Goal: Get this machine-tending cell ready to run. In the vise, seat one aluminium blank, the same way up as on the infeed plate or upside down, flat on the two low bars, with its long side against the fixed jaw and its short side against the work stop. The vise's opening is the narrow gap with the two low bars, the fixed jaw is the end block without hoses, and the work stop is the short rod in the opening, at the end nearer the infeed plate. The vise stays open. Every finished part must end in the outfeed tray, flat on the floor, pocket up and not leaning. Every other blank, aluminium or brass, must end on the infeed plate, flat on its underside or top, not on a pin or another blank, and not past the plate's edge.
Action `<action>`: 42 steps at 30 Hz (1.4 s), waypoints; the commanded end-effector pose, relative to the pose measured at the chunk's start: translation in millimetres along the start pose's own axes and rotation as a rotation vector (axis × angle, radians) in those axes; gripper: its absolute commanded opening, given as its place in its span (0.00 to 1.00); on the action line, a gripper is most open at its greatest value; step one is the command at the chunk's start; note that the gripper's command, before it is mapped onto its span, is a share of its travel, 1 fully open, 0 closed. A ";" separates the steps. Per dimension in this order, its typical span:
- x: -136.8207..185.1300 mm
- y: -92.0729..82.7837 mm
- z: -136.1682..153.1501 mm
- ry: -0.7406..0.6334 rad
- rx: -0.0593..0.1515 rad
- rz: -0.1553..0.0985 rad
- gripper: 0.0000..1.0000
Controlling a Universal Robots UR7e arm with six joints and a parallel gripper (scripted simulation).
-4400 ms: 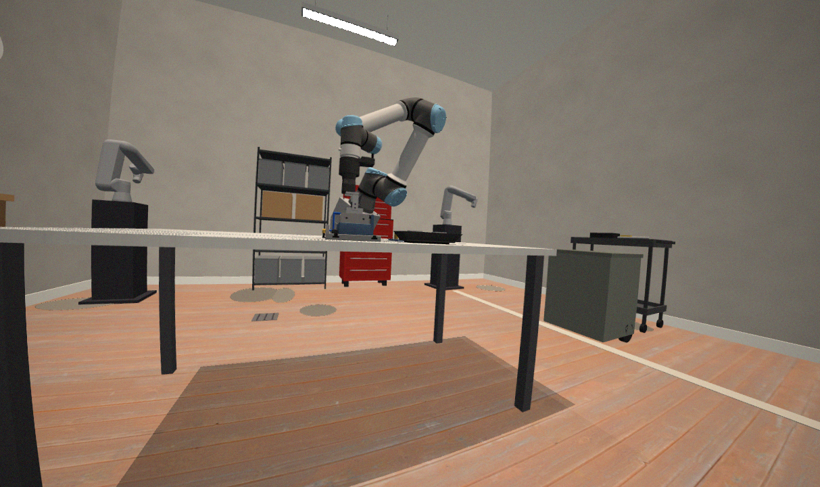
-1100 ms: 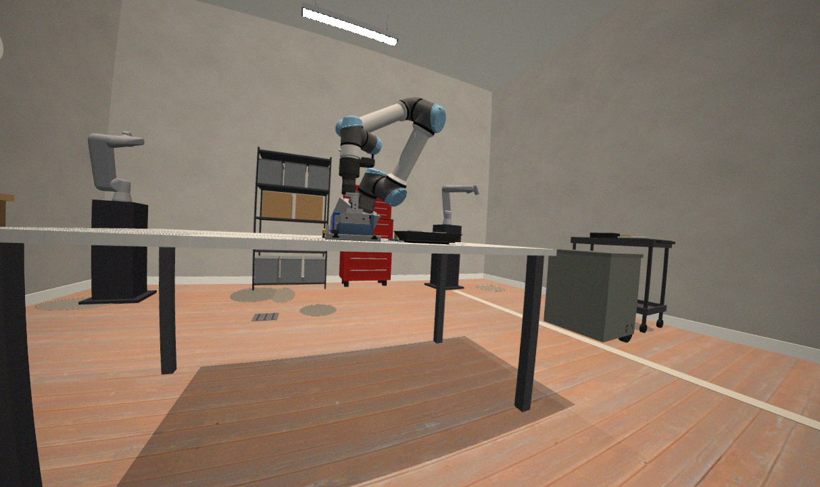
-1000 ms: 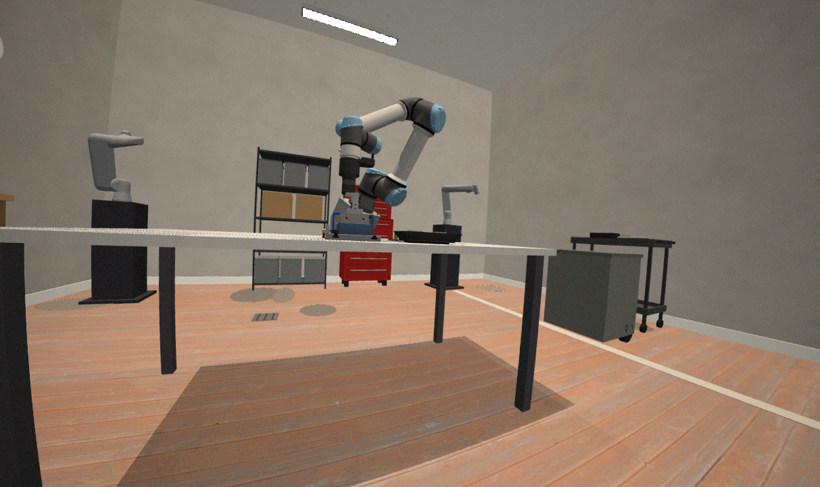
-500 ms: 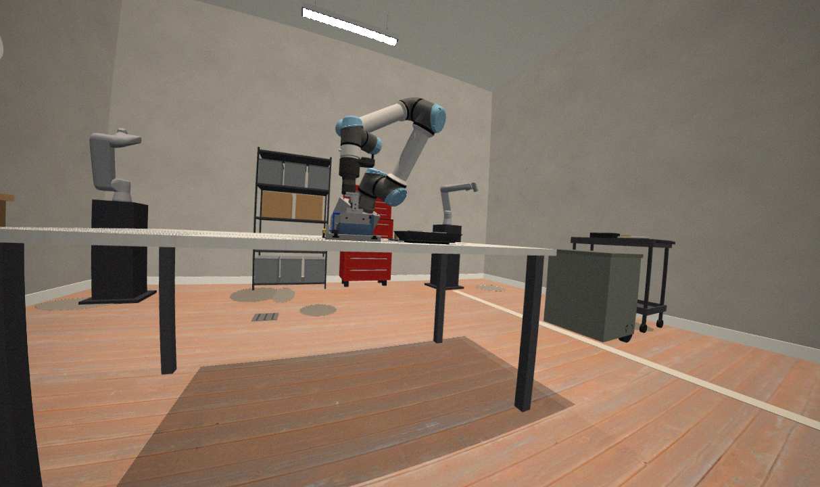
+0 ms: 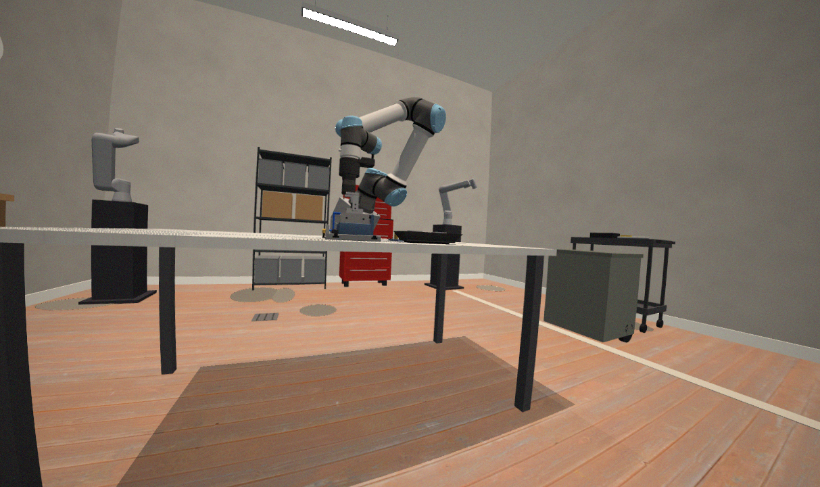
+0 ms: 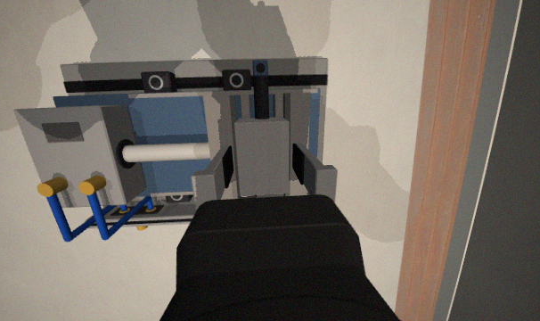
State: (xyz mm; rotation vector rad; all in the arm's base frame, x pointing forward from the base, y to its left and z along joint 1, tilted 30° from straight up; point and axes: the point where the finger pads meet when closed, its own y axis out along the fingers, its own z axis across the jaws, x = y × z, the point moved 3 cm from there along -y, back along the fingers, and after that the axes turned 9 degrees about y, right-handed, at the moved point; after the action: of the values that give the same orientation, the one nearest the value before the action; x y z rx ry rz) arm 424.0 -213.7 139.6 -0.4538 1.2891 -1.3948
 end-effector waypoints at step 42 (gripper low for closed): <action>0.1 -54.5 0.3 0.000 0.001 -0.001 1.00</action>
State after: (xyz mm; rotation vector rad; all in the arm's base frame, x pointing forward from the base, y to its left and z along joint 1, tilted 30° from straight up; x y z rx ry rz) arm 404.3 -223.9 178.1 -0.4538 1.2876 -1.3970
